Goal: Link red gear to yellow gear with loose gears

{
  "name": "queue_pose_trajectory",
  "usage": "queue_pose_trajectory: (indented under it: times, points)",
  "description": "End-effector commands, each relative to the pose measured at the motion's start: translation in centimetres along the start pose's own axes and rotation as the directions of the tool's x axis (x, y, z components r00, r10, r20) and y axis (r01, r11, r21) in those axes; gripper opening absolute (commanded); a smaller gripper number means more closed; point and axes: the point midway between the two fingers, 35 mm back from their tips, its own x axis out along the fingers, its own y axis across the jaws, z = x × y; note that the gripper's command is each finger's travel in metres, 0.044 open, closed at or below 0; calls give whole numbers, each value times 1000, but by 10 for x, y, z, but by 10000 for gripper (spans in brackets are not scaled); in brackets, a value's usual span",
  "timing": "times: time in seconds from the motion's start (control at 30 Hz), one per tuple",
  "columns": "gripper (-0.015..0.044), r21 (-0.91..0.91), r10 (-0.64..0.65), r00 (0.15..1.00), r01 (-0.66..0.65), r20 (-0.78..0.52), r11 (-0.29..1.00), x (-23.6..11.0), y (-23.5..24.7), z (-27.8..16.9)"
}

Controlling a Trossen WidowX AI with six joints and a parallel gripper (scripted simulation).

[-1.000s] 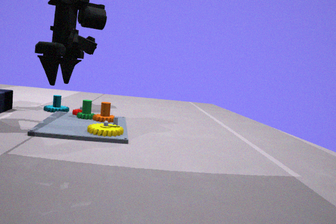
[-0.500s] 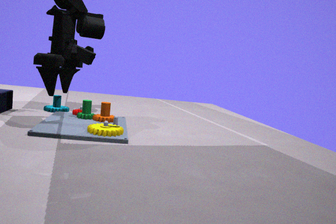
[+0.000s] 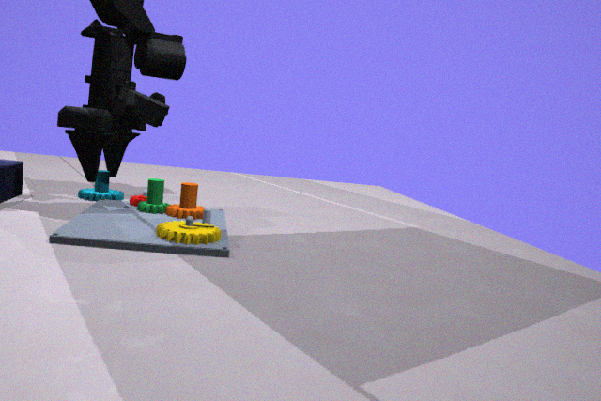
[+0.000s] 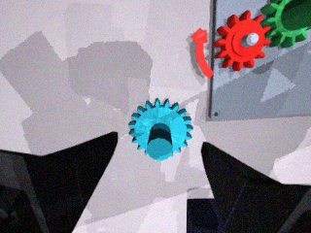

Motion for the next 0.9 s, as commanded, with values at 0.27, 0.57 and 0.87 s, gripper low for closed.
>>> queue_pose_trajectory:
  times: [0.27, 0.57, 0.87]
  points:
    - [72, 3, 1, 1000, -1, 0, 1000, 1, 0, 0]
    - [0, 3, 1, 1000, -1, 0, 1000, -1, 0, 0]
    - [0, 3, 1, 1000, -1, 0, 1000, -19, 3, 5]
